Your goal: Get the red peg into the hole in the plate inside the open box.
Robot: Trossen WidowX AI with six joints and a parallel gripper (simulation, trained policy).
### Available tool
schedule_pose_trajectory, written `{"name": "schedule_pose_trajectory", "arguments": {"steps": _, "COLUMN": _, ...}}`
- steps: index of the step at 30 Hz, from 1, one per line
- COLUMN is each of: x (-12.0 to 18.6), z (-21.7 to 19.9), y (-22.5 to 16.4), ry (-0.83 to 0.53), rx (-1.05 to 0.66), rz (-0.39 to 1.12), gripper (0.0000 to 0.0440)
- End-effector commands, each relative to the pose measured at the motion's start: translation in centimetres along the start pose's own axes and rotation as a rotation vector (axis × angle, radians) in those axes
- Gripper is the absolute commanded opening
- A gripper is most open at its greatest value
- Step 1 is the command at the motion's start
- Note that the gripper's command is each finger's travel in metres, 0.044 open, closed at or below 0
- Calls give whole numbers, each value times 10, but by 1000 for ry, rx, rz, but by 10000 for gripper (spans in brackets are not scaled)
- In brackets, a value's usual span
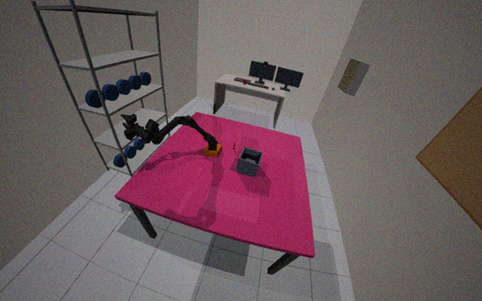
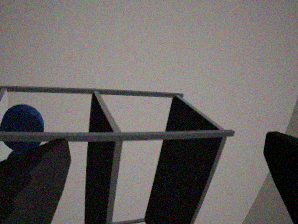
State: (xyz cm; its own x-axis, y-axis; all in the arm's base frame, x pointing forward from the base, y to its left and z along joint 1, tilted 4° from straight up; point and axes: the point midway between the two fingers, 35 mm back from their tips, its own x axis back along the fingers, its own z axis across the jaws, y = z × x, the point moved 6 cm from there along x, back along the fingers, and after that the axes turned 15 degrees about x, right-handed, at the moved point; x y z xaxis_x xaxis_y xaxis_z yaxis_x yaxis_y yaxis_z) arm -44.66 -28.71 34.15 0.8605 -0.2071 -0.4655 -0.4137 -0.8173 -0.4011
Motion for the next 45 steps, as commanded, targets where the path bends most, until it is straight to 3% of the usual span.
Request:
{"name": "schedule_pose_trajectory", "arguments": {"steps": 1, "x": 2, "z": 0, "y": 3, "ry": 9, "rx": 5, "rz": -7, "gripper": 423}}
{"name": "schedule_pose_trajectory", "arguments": {"steps": 7, "x": 28, "z": -14, "y": 27, "ry": 35, "rx": -30, "rz": -91, "gripper": 440}}
{"name": "schedule_pose_trajectory", "arguments": {"steps": 19, "x": 88, "z": -87, "y": 46, "ry": 55, "rx": -323, "rz": -260, "gripper": 440}}
{"name": "schedule_pose_trajectory", "arguments": {"steps": 45, "x": 202, "z": -231, "y": -11, "ry": 161, "rx": -977, "rz": -543, "gripper": 440}}
